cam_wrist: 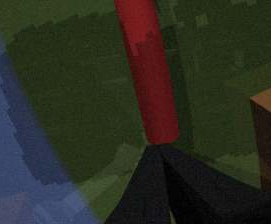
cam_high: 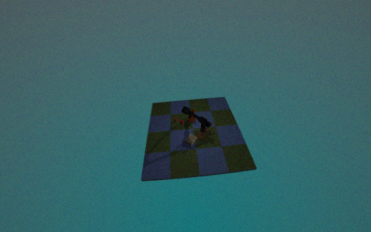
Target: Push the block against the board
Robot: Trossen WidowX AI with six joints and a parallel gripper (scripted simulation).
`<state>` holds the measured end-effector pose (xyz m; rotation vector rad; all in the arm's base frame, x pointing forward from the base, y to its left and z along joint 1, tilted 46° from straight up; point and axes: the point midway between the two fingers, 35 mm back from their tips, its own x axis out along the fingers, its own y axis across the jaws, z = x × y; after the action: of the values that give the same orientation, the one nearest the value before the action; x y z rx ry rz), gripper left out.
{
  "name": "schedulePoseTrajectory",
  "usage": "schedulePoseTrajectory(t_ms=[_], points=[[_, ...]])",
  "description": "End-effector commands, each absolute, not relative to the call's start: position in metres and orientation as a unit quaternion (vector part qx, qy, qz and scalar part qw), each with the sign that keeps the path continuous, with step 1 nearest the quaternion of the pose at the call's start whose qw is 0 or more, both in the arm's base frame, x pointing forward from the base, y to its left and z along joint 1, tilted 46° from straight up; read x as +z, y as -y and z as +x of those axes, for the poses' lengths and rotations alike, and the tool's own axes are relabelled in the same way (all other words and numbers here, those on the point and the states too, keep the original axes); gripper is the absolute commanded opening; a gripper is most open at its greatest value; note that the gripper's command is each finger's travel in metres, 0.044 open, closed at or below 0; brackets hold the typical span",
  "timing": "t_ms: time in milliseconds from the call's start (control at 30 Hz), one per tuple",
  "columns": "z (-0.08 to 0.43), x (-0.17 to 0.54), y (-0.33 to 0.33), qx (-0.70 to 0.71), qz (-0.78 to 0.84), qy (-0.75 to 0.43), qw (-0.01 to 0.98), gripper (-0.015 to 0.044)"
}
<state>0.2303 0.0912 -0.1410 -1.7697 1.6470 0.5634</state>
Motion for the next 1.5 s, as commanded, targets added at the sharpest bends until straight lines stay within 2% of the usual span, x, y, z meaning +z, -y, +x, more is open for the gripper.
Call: schedulePoseTrajectory(t_ms=[0,1467], points=[[0.231,-0.144,-0.096,0.215,-0.673,-0.628,0.327,0.0],[0.232,-0.168,-0.118,0.214,-0.672,-0.628,0.328,0.0]])
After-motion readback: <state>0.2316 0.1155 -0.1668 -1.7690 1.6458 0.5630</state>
